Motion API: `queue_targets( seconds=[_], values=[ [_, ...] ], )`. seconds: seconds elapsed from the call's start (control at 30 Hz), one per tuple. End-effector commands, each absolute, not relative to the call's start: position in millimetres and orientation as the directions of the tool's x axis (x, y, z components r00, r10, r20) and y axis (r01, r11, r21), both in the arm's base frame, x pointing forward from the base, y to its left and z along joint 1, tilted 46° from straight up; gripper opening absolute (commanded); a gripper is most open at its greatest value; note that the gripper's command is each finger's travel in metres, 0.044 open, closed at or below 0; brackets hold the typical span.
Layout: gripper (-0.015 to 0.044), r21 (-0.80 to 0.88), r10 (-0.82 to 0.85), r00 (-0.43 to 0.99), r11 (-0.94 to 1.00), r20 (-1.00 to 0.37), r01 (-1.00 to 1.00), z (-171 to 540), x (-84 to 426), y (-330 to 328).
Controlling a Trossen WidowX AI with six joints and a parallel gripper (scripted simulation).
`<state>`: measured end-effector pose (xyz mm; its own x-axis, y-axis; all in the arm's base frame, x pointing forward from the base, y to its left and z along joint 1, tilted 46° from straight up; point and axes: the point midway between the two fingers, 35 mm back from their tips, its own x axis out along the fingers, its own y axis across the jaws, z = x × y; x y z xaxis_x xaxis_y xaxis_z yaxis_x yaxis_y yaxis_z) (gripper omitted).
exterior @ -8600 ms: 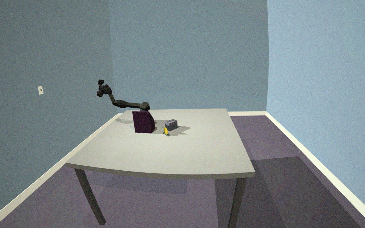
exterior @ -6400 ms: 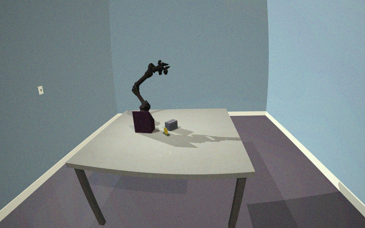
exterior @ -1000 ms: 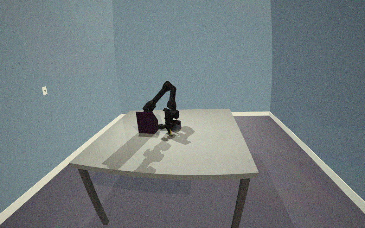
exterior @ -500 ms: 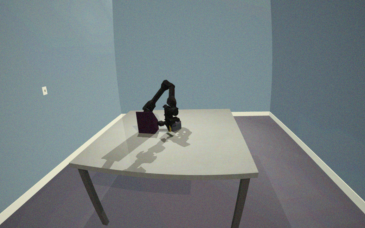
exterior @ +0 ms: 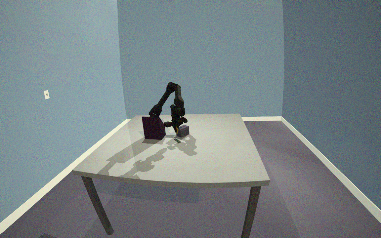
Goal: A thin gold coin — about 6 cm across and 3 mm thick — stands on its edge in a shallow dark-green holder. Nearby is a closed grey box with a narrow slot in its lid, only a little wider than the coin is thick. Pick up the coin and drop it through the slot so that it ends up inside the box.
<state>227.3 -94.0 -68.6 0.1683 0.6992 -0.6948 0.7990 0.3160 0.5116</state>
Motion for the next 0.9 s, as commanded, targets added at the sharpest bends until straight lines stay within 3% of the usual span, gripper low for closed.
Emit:
queue_targets(
  seconds=[0.0,0.33,0.87],
  values=[
    [0.0000,0.516,0.692,0.171,0.326,-0.701,0.792,-58.5,227.0,-103.8],
    [0.0000,0.506,0.694,0.171,0.311,-0.699,0.805,-47.6,222.8,-112.1],
    [0.0000,0.173,0.694,0.171,-0.067,-0.699,0.983,-45.4,219.4,-110.0]
  ],
)
